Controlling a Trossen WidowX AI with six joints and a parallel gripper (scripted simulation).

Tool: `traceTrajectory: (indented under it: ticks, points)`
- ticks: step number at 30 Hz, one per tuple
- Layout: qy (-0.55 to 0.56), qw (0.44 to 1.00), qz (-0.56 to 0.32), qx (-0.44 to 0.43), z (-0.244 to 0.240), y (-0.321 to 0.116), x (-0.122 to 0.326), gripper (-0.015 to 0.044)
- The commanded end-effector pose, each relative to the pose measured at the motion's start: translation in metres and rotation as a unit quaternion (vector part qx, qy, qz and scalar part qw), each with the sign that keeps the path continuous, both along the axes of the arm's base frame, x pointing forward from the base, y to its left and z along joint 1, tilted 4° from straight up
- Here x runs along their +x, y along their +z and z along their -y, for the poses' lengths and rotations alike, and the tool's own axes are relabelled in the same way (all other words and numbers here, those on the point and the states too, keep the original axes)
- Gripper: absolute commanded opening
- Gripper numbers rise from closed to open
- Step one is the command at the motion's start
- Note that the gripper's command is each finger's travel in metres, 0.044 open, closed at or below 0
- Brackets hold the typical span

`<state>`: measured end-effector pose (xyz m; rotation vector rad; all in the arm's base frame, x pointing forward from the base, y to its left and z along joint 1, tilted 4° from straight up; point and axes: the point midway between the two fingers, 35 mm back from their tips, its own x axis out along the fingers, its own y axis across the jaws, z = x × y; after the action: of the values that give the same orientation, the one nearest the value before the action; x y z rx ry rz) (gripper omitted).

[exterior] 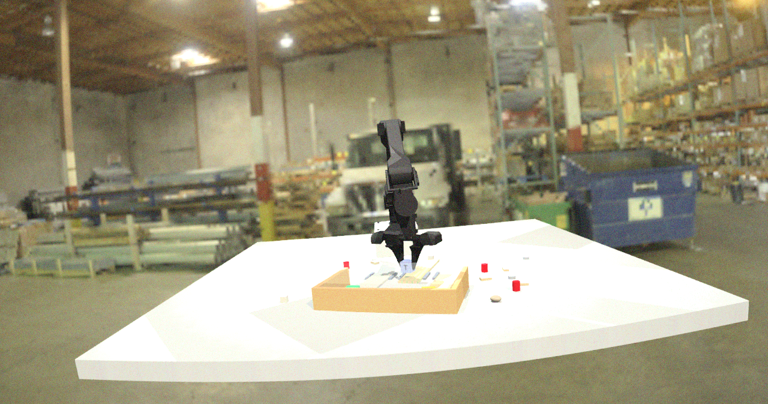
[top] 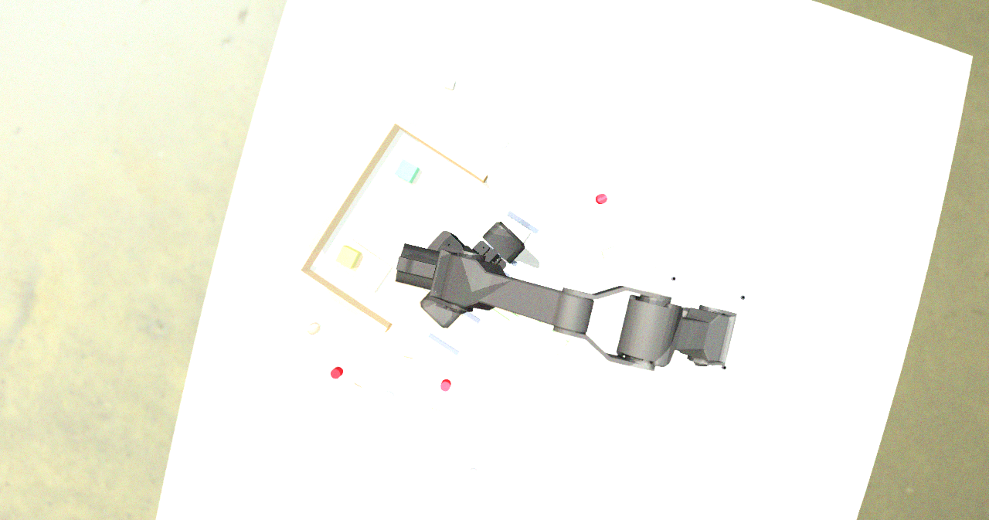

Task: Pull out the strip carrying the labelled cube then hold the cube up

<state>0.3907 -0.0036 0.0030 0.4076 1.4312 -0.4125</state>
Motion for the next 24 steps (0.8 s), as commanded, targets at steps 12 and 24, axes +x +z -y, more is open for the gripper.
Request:
traceTrajectory:
  ticks: [12,24]
  points:
    - [0.002,1.0,0.003,0.002,-0.001,0.022,-0.042,0.0]
    - [0.002,1.0,0.001,0.002,-0.001,0.017,-0.085,0.0]
